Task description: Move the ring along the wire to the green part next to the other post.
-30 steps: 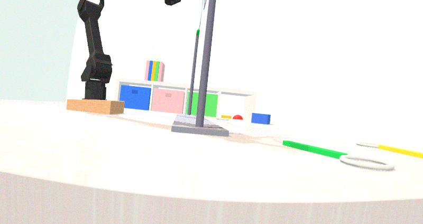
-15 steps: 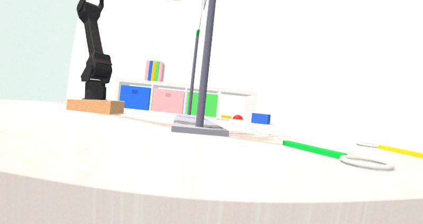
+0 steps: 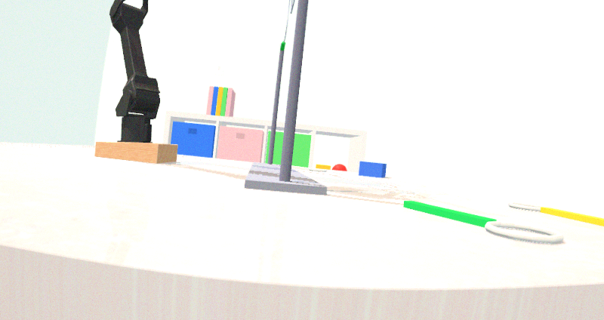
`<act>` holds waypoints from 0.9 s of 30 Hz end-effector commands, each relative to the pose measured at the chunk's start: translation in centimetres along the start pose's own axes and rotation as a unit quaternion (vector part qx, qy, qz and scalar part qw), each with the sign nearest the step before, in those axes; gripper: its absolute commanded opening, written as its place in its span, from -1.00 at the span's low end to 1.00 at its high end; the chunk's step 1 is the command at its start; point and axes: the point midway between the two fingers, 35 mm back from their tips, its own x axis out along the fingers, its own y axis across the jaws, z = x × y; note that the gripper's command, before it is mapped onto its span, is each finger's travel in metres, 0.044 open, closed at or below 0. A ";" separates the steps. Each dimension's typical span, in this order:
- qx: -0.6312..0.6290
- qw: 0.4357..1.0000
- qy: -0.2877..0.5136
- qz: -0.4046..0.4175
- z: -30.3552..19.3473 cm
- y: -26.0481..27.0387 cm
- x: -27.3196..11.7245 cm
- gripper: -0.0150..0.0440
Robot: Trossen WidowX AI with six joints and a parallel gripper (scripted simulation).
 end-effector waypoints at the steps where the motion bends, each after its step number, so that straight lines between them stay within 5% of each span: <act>1: -0.041 0.999 -0.005 -0.023 0.0 -0.5 0.0 -1.00; 27: -0.075 0.996 -0.009 -0.046 -0.7 1.1 0.2 -1.00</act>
